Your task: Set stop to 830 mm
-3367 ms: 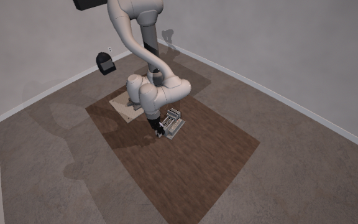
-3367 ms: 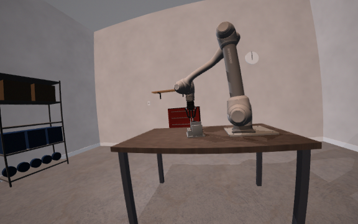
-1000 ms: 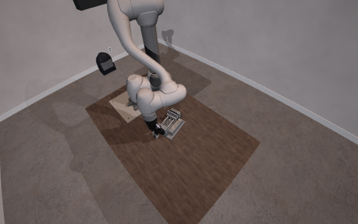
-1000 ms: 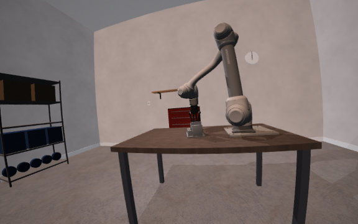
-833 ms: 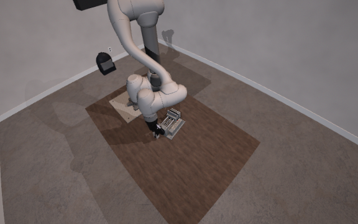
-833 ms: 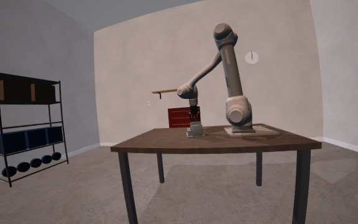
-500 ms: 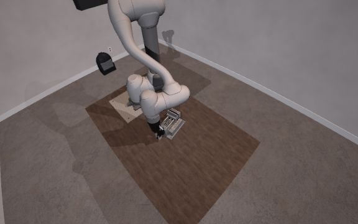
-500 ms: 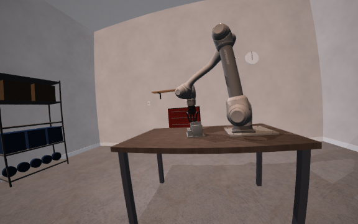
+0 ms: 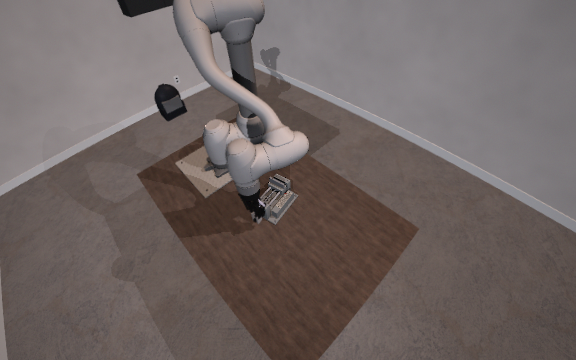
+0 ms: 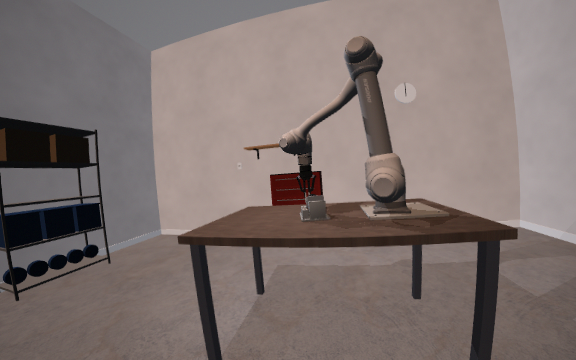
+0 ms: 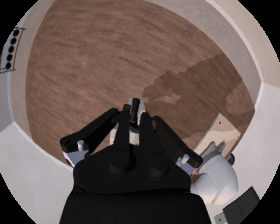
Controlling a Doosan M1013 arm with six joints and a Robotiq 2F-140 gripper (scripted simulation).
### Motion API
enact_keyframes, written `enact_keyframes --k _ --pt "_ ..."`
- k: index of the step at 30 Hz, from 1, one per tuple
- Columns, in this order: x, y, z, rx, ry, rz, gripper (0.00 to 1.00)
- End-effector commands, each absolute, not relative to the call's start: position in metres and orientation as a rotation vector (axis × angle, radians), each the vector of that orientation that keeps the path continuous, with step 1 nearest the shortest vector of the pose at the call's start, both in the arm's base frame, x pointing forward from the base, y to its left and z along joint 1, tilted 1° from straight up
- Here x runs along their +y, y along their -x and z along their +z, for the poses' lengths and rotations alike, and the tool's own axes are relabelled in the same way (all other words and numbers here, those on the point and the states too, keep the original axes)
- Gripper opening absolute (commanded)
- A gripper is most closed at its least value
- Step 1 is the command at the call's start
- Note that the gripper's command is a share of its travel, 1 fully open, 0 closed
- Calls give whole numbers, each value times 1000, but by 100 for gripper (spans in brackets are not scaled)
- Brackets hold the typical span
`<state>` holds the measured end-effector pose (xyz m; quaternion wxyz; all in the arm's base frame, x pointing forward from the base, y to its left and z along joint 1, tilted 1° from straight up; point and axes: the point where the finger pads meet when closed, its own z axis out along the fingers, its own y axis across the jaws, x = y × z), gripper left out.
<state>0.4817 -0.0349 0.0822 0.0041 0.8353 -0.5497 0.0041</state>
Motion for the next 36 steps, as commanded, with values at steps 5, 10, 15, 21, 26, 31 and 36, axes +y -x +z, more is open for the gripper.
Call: enact_keyframes --k 5,10,15,21,26,31,36 --pt "-36 -479 92 -1721 -2618 12 4" --pt "-37 -475 98 -1721 -2618 12 4" --pt "-40 -470 103 -1721 -2618 12 4" --pt "-44 -461 107 -1721 -2618 12 4" --pt "-46 -456 108 -1721 -2618 12 4" --pt "-50 -445 105 -1721 -2618 12 4" --pt "-54 -436 98 -1721 -2618 12 4"
